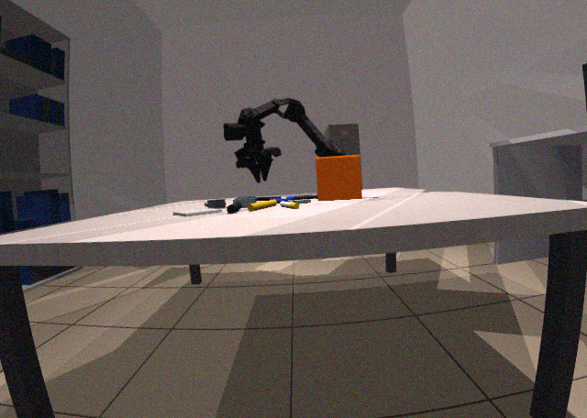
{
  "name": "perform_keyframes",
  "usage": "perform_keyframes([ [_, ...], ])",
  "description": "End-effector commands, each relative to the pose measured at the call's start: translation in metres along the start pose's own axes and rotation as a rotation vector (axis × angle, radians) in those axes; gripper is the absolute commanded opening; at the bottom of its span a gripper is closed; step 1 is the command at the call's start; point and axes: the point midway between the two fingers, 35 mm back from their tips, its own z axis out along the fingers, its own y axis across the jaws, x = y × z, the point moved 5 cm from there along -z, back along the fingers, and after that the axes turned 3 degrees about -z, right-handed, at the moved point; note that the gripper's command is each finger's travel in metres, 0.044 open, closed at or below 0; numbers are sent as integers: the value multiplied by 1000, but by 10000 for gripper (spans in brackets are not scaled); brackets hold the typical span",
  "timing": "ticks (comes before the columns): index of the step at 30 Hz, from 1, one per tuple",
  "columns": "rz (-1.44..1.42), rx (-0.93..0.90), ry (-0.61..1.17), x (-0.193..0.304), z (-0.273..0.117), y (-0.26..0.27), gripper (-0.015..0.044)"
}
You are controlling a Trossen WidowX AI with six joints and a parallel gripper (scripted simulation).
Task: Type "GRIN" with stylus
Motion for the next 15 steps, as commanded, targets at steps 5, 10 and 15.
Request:
perform_keyframes([
  [5,-959,-211,-149,42,19,6,150],
  [10,-1199,-242,-226,52,24,9,150],
  [15,-1444,-246,-306,59,27,12,150],
])
